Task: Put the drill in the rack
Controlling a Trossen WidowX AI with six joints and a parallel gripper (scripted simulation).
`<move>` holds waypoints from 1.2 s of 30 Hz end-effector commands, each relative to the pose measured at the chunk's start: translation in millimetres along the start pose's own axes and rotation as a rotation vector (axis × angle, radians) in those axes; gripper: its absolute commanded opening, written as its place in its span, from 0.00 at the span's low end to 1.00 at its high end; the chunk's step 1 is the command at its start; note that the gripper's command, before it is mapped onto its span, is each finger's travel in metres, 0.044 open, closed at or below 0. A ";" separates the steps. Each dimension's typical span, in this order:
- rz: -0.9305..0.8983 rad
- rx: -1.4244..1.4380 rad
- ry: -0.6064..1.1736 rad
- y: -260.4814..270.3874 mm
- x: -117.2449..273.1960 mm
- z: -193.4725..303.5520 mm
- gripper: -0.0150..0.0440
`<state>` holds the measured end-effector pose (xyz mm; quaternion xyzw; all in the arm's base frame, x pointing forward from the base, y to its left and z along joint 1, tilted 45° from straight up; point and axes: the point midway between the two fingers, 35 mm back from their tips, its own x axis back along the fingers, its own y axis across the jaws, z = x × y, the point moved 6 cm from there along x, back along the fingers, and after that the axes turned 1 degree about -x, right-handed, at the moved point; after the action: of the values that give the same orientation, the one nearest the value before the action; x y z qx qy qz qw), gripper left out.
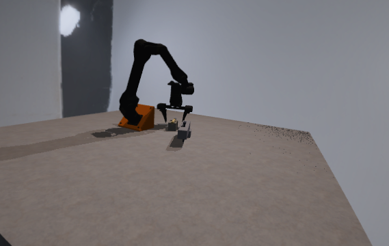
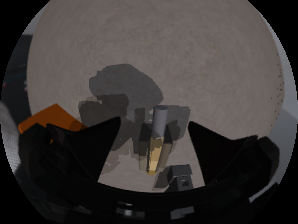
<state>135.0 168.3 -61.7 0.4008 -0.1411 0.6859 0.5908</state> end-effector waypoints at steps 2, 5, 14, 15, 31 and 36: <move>0.004 -0.007 -0.006 -0.3 22.1 -0.4 1.00; 0.004 -0.007 -0.006 -0.7 34.1 -0.6 1.00; 0.004 -0.006 -0.007 -1.2 65.6 -1.7 1.00; 0.004 -0.006 -0.007 -1.2 65.6 -1.7 1.00; 0.633 -0.277 -0.518 55.0 162.4 40.5 1.00; 0.791 -0.368 -0.752 81.5 185.7 60.9 1.00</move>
<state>96.7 240.0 109.9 0.4197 -0.5294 0.6679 0.3123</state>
